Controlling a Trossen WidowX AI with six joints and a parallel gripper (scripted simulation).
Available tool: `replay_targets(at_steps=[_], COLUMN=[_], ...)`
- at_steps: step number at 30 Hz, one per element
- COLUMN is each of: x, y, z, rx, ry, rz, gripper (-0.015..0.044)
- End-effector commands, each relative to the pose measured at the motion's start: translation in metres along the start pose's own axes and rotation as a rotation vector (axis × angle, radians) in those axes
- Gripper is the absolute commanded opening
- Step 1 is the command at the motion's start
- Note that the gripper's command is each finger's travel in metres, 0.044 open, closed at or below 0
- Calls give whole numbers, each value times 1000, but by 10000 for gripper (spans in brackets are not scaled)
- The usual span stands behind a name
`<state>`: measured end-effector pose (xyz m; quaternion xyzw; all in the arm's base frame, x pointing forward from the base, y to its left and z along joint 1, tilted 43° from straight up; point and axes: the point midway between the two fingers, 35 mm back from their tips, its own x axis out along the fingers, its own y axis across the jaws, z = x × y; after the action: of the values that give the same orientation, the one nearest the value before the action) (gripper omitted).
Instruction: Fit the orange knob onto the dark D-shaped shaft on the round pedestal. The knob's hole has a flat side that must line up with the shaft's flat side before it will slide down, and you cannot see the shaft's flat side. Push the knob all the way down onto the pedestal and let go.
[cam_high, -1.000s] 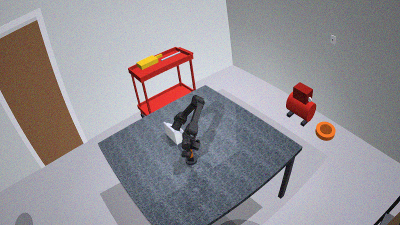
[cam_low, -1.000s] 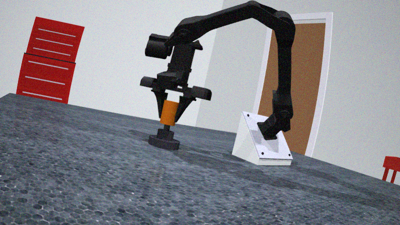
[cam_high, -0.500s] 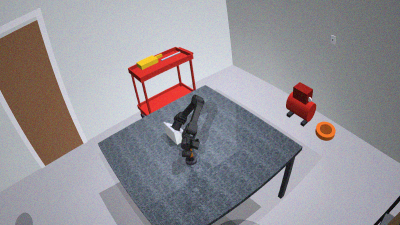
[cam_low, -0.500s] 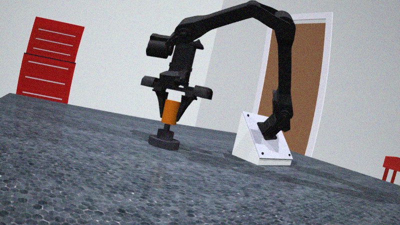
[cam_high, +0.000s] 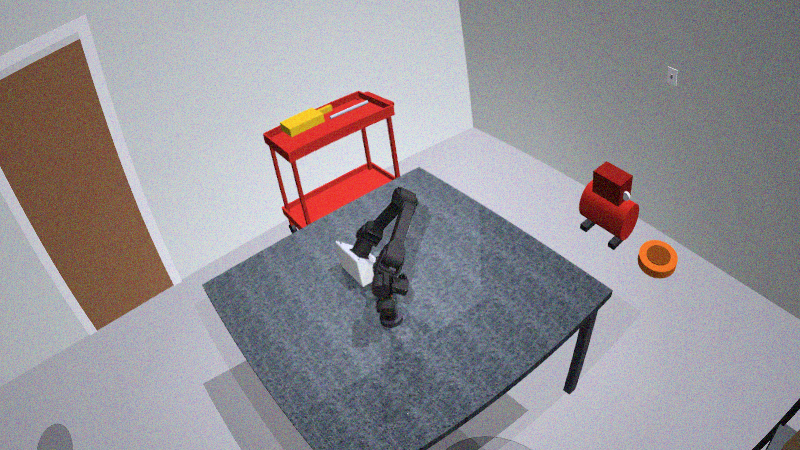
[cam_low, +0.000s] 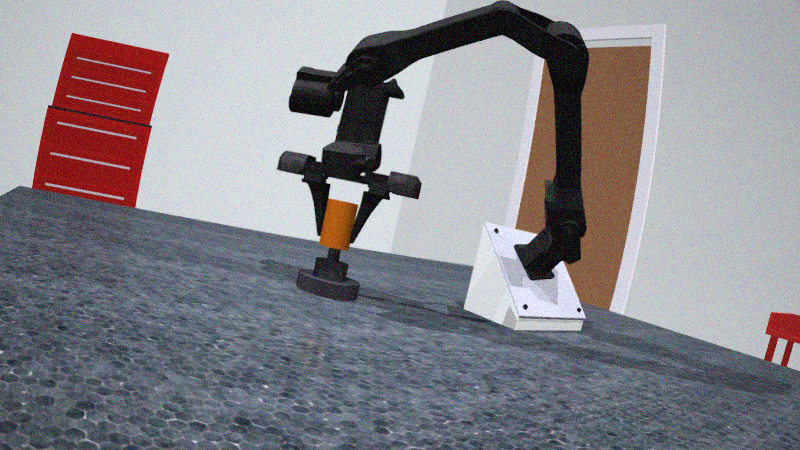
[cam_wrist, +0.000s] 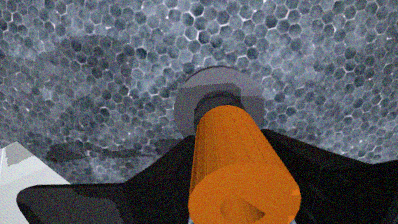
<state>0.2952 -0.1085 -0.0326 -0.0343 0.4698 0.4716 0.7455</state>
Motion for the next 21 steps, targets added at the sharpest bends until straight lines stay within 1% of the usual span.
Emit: replay_targets(at_steps=[1,21], x=[-2,1], y=[-1,3], z=[2,-2], rx=[-11,-11], ry=[0,0], rz=[-5,-5], gripper=[0,0])
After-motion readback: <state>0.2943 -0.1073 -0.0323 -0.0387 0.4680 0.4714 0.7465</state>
